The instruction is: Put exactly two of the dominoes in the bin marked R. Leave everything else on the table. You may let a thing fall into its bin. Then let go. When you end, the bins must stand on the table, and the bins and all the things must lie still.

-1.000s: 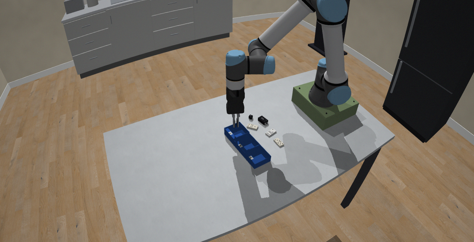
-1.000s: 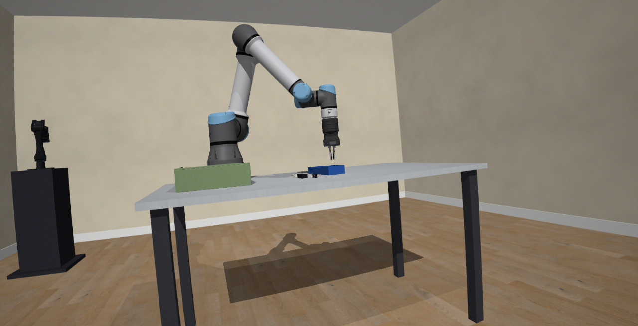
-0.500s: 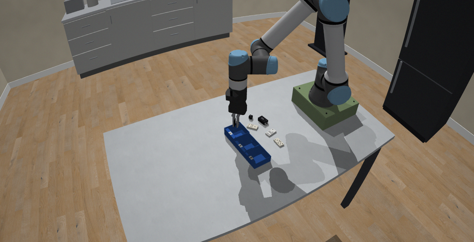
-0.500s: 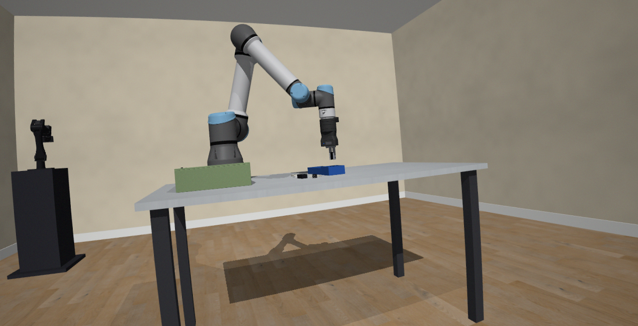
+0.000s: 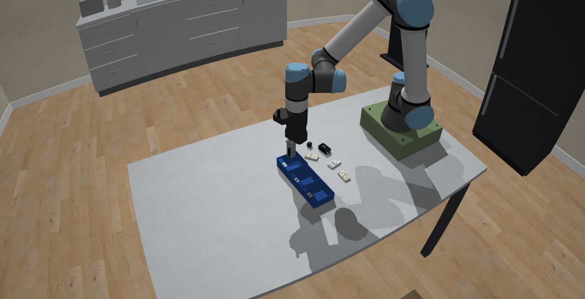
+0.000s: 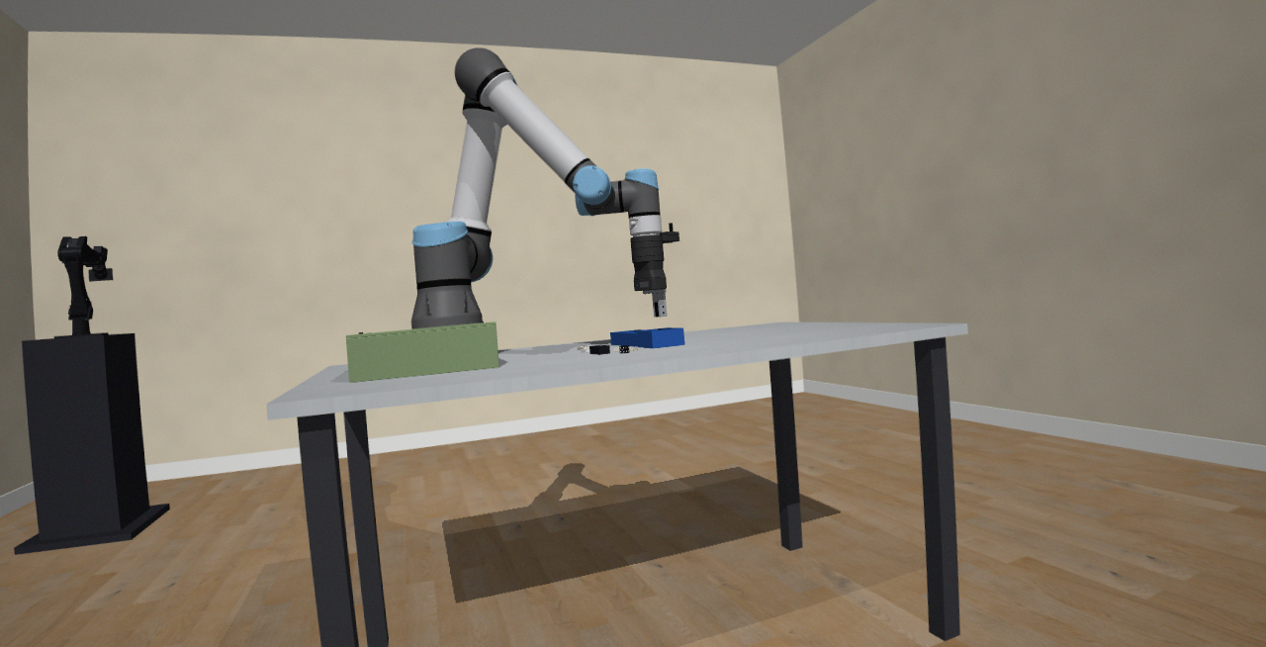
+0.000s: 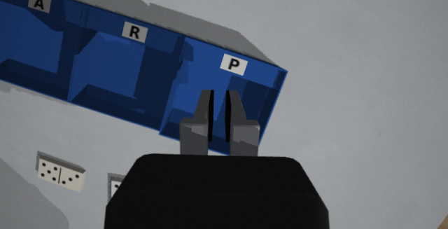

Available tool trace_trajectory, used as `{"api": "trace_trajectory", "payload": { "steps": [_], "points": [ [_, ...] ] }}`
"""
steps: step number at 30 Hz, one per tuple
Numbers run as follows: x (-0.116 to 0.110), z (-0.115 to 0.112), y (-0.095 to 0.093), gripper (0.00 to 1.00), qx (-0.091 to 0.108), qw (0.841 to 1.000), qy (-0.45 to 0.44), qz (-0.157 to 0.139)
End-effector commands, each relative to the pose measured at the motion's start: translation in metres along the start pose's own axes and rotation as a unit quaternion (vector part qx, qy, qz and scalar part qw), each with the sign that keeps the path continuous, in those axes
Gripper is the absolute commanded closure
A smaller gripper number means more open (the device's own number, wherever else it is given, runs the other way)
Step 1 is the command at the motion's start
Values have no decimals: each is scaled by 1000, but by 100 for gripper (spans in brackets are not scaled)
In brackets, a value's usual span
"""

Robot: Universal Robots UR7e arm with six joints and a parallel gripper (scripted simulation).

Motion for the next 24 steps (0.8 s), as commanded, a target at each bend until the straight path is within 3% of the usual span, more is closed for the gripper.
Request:
{"api": "trace_trajectory", "payload": {
  "steps": [1, 6, 7, 12, 24],
  "points": [
    [1, -1, 0, 69, -5, 997, -78, -3],
    [2, -1, 0, 69, -9, 989, -151, -6],
    [1, -1, 1, 69, -5, 994, -112, -3],
    [2, -1, 0, 69, -9, 988, -155, -6],
    [2, -1, -26, 69, -9, 988, -155, -6]
  ]
}}
Point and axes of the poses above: the point where the finger pads meet when closed, its own y axis back along the fingers, its own z axis across the jaws, x = y × z, the point moved 10 cm from there along y, back along the fingers, and after that the axes turned 7 degrees about -y, right-handed, at the moved point
